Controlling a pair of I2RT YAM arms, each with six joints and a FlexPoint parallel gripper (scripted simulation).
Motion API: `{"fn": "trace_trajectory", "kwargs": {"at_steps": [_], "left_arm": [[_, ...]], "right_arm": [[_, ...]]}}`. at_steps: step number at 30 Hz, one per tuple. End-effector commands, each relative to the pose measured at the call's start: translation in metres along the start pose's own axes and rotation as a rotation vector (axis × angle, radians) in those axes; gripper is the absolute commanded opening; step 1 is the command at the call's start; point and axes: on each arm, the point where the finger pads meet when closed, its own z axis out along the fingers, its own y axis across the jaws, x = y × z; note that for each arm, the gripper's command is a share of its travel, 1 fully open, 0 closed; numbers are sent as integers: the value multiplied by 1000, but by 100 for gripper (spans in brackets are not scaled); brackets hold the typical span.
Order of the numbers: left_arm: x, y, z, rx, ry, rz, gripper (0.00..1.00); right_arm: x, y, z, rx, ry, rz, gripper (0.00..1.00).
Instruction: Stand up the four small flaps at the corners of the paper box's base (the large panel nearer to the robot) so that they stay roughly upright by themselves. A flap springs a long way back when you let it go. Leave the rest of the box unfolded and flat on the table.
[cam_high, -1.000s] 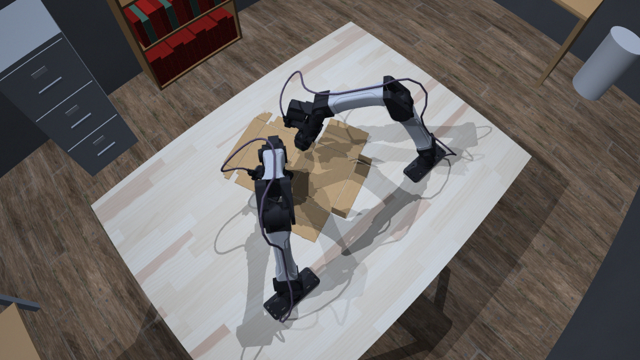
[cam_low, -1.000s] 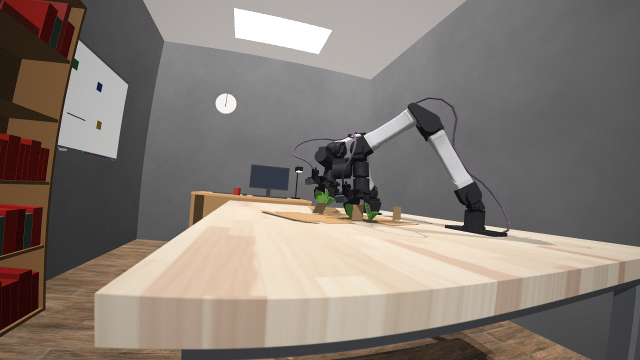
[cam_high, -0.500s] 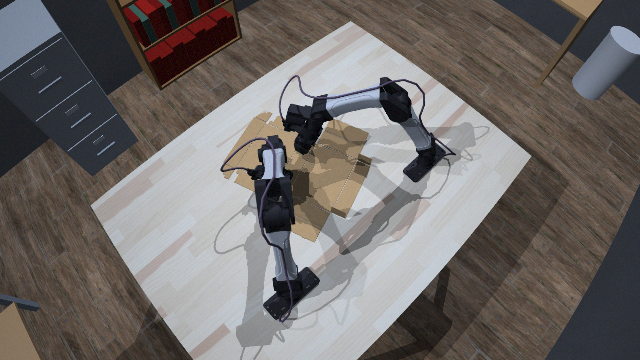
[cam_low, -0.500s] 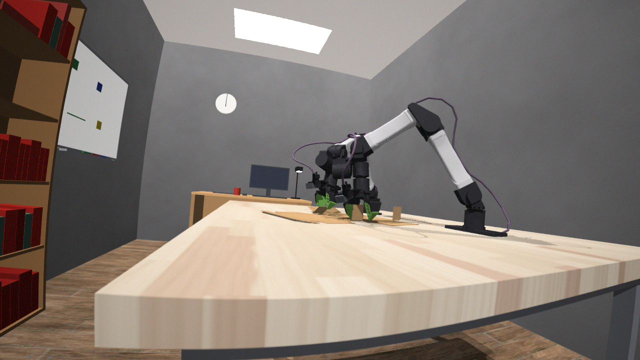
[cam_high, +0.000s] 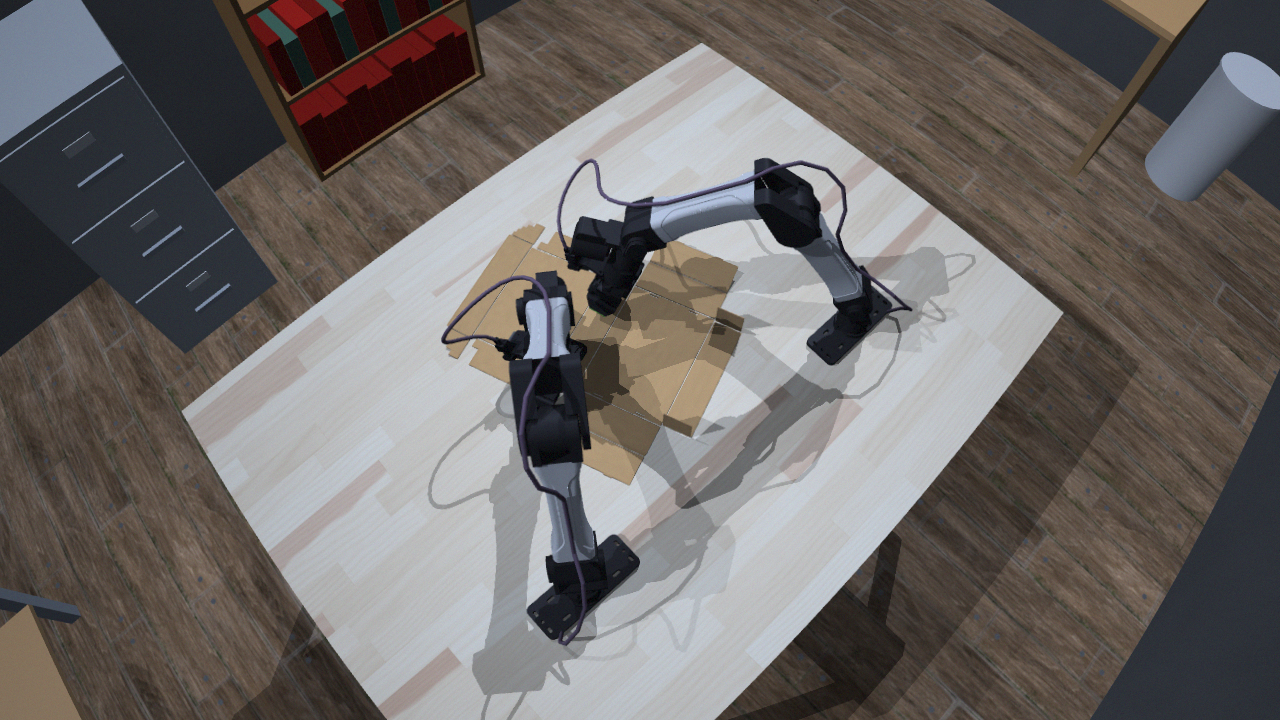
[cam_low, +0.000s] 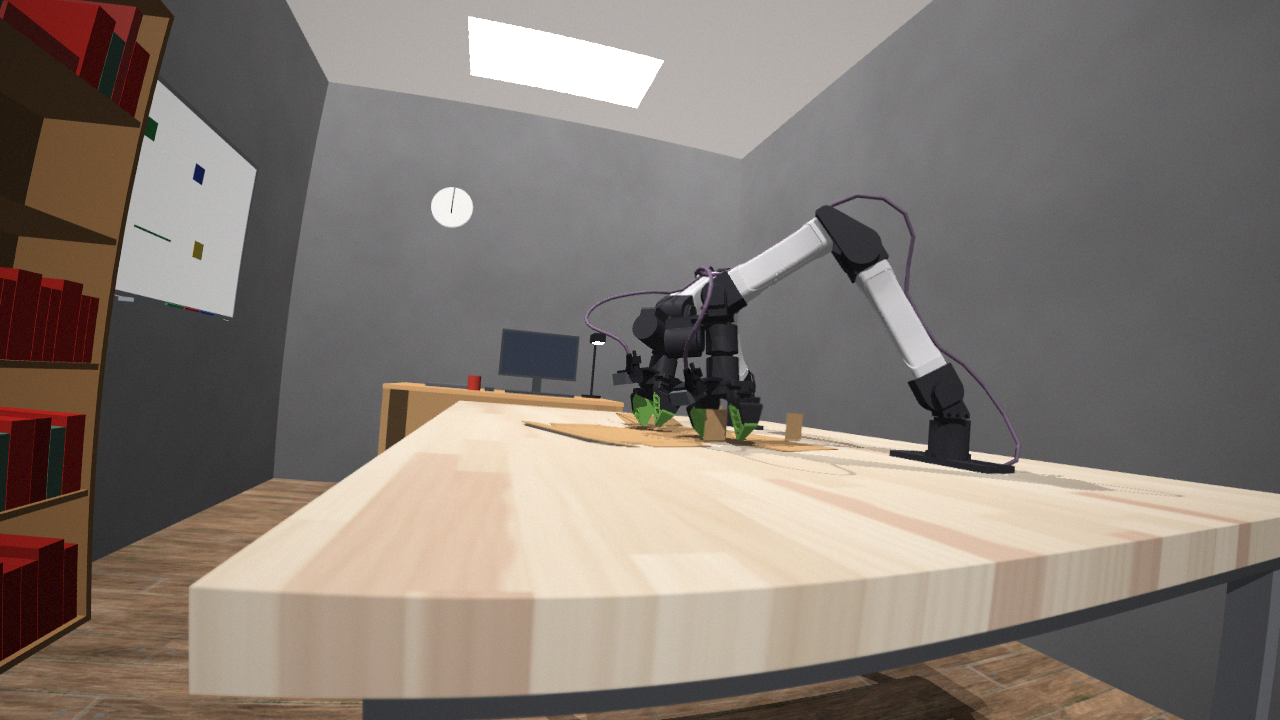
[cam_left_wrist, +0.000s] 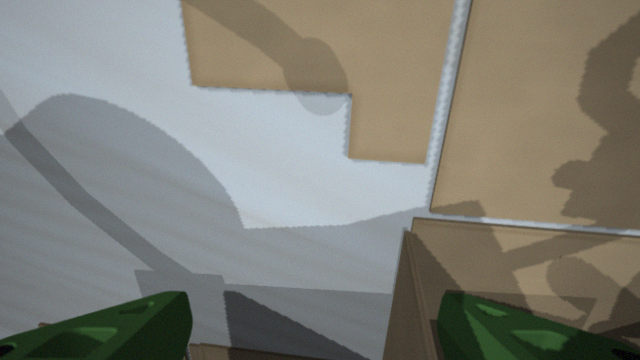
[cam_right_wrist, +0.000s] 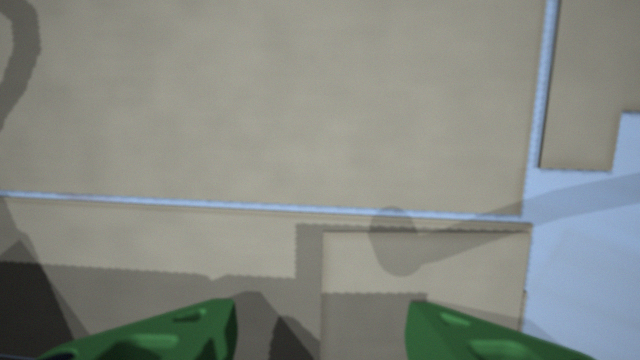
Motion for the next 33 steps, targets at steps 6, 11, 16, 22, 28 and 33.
{"fn": "trace_trajectory", "kwargs": {"at_steps": [6,11,16,22,28,33], "left_arm": [[-1,-5,8,-7,-8,2,77],[-1,-5,8,-7,-8,2,77],[-1,-5,8,-7,-8,2,77],[-1,-5,8,-7,-8,2,77],[-1,-5,8,-7,-8,2,77],[-1,-5,8,-7,-8,2,77]], "right_arm": [[-17,7,-27,-20,-65,10,50],[-18,8,-31,-20,-65,10,50],[-22,2,-45,-21,-64,5,50],[-25,-9,-62,-26,-62,4,50],[-26,-19,-68,-27,-61,3,50],[-26,-22,-70,-28,-61,-2,50]]}}
